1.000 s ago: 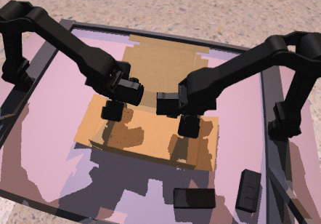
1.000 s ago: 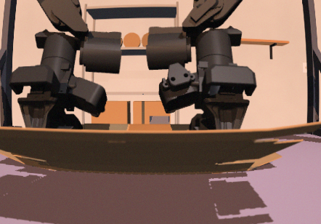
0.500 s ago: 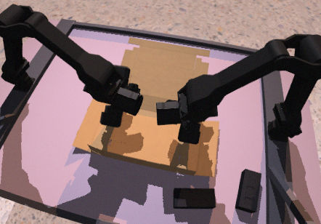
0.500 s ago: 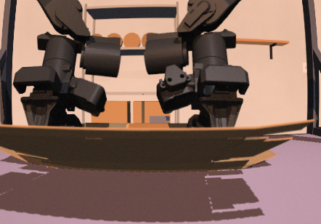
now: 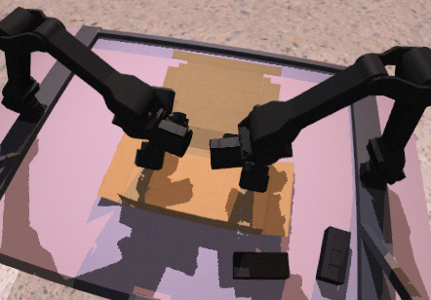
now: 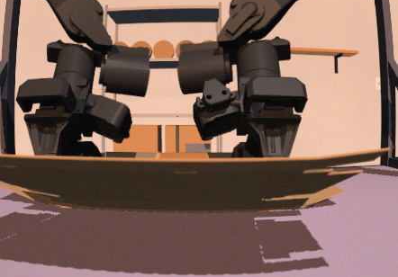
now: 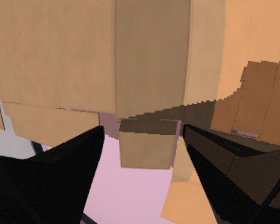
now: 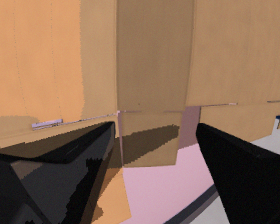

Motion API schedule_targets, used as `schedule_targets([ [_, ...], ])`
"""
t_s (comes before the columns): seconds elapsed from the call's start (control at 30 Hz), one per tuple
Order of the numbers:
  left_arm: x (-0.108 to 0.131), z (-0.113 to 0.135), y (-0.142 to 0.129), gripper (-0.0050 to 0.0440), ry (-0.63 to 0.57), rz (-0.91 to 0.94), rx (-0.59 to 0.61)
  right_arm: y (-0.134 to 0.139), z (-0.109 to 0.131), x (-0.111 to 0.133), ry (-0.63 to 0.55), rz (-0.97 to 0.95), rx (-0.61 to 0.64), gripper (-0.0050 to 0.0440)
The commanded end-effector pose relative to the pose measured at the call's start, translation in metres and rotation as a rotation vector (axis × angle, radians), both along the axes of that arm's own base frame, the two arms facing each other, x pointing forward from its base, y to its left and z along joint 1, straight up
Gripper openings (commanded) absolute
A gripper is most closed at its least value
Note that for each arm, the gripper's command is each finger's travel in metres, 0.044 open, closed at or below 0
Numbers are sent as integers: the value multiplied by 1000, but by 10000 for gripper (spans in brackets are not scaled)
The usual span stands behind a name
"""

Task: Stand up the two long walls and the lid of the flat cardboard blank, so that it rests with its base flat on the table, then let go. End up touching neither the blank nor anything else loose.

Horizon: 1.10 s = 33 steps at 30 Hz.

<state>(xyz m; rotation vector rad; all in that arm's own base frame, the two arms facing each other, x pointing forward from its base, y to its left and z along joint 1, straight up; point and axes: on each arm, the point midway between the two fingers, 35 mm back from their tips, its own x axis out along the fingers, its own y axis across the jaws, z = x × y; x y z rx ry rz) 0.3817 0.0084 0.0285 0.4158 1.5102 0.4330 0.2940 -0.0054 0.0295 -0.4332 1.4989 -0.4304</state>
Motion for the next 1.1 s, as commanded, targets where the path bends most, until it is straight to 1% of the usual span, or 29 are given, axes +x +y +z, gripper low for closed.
schedule_targets([
  [0.0,4,-4,-7,302,-10,-1,-24,6,-5,0,7,0,27,301],
  [0.33,5,-1,-7,302,-10,-1,-24,6,-2,-1,7,0,27,301],
  [0.43,5,9,-7,302,-10,-1,-24,6,9,-1,7,0,27,301],
  [0.53,6,9,-7,302,-10,-1,-24,4,9,-1,7,0,27,301],
  [0.63,4,13,9,302,-10,-1,-27,-11,13,3,8,0,31,301],
  [0.7,1,25,28,302,-11,-1,-31,-29,25,5,10,-1,40,301],
  [0.73,0,33,34,302,-11,-1,-33,-31,33,5,16,-2,47,301],
  [0.83,1,48,29,302,-12,-2,-34,-23,48,2,20,-3,52,301],
  [0.9,1,55,24,302,-12,-2,-35,-17,49,2,20,-3,53,301],
  [1.07,2,55,17,302,-12,-2,-35,-11,49,1,20,-3,53,301],
])
